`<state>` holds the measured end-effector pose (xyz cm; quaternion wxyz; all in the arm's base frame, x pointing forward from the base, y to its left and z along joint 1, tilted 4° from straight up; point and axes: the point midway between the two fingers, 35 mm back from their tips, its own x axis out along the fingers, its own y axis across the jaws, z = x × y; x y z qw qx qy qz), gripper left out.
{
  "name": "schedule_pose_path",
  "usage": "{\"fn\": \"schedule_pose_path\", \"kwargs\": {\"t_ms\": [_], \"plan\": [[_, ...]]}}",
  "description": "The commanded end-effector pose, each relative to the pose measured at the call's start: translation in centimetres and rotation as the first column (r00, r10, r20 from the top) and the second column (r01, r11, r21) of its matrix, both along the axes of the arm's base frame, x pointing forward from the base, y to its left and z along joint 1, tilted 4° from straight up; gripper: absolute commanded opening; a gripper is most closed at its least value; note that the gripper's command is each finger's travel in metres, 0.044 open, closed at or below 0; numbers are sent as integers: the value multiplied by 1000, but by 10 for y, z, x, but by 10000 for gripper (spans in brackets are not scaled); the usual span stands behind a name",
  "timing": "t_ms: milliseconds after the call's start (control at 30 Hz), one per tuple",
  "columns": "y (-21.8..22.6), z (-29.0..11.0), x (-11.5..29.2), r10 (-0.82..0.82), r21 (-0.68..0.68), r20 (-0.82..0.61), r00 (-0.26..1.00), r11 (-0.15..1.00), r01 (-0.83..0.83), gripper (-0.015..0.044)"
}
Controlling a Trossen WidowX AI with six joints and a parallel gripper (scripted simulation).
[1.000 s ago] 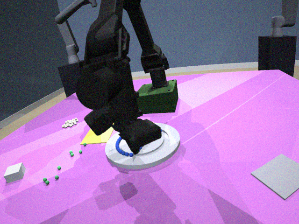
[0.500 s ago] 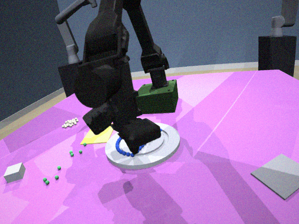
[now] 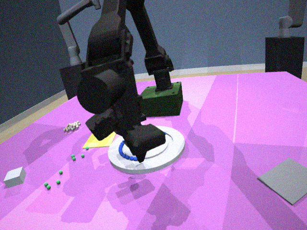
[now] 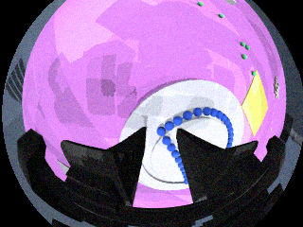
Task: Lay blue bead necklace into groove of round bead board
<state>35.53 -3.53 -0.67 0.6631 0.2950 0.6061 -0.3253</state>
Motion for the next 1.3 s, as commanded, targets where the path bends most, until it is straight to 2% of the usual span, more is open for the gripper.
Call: {"fn": "schedule_pose_path", "kwargs": {"t_ms": [0, 233, 867, 933, 1000, 1100, 1167, 1267], "plan": [[0, 0, 0, 0, 0, 1, 1000, 1000, 0, 263], [0, 1, -1, 0, 0, -5, 1000, 1000, 0, 440], [0, 6, -1, -3, 1, -5, 1000, 1000, 3, 440], [1, 10, -2, 65, -2, -11, 998, 998, -65, 387], [3, 19, -6, 249, -8, -26, 968, 968, -250, 335], [7, 32, -11, 515, -13, -51, 856, 856, -516, 256], [7, 36, -13, 572, -12, -56, 818, 819, -573, 204], [7, 36, -13, 572, -12, -56, 818, 819, -573, 125]]}}
